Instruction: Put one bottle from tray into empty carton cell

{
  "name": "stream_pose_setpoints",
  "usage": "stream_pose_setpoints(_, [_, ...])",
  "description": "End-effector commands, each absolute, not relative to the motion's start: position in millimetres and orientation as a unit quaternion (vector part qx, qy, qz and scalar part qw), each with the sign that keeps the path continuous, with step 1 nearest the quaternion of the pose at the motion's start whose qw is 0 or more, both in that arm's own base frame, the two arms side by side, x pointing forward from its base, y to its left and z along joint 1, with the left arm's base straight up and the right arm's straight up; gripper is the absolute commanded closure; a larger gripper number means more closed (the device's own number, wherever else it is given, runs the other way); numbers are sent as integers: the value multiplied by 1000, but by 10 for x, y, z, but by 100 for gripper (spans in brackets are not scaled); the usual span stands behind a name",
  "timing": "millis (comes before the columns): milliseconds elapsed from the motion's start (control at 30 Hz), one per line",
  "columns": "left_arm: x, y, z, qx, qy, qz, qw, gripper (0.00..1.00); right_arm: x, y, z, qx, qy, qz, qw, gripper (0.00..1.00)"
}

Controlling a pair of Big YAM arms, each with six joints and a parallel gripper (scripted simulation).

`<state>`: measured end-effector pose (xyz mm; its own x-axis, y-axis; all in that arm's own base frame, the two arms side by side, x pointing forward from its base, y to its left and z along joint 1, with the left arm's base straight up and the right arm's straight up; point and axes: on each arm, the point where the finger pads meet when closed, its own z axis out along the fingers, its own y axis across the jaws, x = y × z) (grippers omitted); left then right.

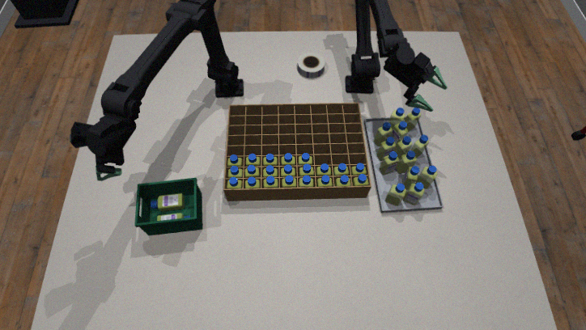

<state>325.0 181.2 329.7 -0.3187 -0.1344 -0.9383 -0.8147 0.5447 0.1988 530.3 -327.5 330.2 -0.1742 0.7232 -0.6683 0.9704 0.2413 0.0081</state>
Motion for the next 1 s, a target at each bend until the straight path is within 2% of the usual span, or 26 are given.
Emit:
stream_pose_setpoints(0, [3255, 1816, 3386, -327, 727, 349, 493, 0, 5308, -3279, 3441, 577, 730, -215, 297, 0])
stream_pose_setpoints(567, [3255, 1816, 3386, -327, 727, 349, 493, 0, 5308, -3279, 3441, 577, 730, -215, 297, 0])
stream_pose_setpoints(700, [3290, 1852, 3361, -333, 737, 338, 481, 45, 5398, -2931, 3487, 532, 759, -206, 312, 0])
stream_pose_setpoints(733, [3308, 1847, 3341, -330, 743, 333, 477, 48, 5447, -2796, 3507, 518, 768, -200, 319, 0])
stream_pose_setpoints(967, [3470, 1786, 3089, -291, 801, 285, 440, 48, 5676, -1841, 3602, 424, 816, -150, 362, 0])
